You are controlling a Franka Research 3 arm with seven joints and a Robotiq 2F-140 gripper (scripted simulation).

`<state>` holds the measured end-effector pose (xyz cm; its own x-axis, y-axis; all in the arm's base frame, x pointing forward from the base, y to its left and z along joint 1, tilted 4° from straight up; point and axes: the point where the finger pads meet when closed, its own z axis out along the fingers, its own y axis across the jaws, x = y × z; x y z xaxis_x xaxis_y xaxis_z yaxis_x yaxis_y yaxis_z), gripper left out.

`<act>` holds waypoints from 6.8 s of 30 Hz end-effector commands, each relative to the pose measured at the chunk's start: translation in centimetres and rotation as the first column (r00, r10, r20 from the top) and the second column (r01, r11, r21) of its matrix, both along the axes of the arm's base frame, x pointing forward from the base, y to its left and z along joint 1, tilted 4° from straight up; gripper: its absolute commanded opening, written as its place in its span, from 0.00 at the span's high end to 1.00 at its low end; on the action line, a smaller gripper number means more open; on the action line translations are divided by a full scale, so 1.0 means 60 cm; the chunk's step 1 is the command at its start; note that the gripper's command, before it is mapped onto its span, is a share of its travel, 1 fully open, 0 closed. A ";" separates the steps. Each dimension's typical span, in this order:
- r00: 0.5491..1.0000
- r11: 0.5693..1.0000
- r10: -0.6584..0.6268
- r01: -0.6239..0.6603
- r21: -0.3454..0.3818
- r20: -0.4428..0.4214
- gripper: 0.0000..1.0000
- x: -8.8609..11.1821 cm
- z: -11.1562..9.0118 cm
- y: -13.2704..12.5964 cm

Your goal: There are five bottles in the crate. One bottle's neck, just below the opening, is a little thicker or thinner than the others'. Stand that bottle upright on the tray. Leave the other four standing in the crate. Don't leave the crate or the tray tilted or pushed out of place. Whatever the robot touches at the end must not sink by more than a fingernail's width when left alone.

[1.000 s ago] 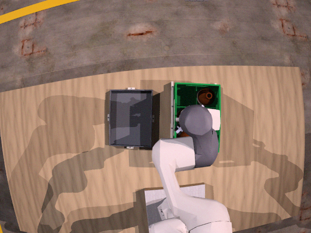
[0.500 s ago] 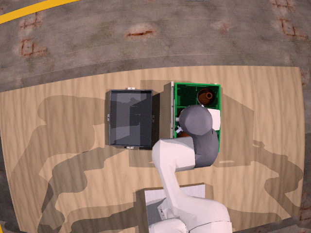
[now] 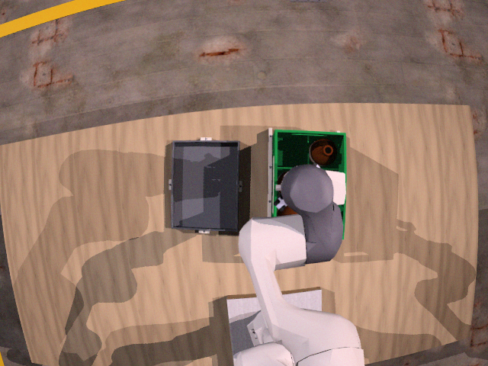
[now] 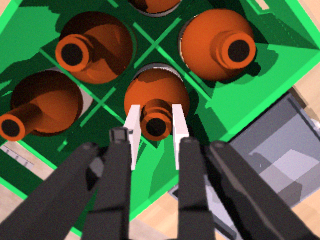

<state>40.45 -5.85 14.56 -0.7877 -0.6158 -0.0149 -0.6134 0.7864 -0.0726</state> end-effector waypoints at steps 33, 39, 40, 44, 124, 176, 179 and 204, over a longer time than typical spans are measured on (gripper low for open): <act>1.000 1.000 0.001 -0.001 -0.003 -0.001 0.90 -0.001 -0.002 -0.003; 1.000 1.000 0.001 -0.001 -0.003 -0.001 0.56 -0.001 -0.002 -0.003; 1.000 1.000 0.001 -0.001 -0.003 -0.001 0.56 -0.001 -0.002 -0.003; 1.000 1.000 0.001 -0.001 -0.003 -0.001 0.56 -0.001 -0.002 -0.003; 1.000 1.000 0.001 -0.001 -0.003 -0.001 0.90 -0.009 0.142 0.004; 1.000 1.000 0.001 -0.001 -0.003 -0.001 0.56 0.121 0.157 -0.160; 1.000 1.000 0.001 -0.001 -0.003 -0.001 0.56 0.121 0.157 -0.160; 1.000 1.000 0.001 -0.001 -0.003 -0.001 0.56 0.121 0.157 -0.160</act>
